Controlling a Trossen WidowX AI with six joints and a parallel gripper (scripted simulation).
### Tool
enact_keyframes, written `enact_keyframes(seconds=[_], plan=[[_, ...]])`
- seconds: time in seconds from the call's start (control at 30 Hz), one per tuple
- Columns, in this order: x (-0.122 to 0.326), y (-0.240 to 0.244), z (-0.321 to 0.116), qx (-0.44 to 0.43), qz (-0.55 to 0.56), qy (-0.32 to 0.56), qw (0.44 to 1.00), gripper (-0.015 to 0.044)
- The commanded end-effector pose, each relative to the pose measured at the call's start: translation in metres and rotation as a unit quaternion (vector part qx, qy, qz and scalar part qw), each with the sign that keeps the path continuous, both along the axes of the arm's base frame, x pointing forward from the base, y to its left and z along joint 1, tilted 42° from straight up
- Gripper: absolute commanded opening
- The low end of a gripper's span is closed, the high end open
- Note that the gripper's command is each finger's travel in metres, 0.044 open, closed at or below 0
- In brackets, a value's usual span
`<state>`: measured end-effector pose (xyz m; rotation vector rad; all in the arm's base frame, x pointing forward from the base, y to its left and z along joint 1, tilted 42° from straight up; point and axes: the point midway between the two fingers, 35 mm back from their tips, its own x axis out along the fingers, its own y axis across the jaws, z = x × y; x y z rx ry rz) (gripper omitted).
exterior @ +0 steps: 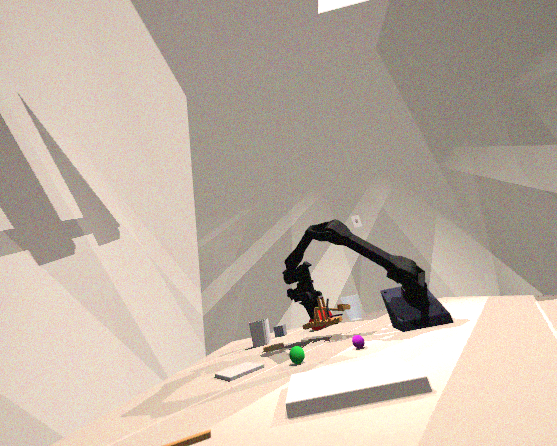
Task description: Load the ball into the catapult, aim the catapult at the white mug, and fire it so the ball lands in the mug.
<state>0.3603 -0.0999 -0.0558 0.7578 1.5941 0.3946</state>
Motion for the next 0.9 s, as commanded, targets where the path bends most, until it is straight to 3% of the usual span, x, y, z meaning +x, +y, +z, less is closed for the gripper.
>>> enact_keyframes(seconds=[0.0, 0.87], plan=[[0.002, -0.011, 0.0, -0.006, -0.031, 0.017, 0.999, 0.0], [0.003, 0.01, -0.028, -0.006, -0.031, 0.017, 0.999, 0.0]])
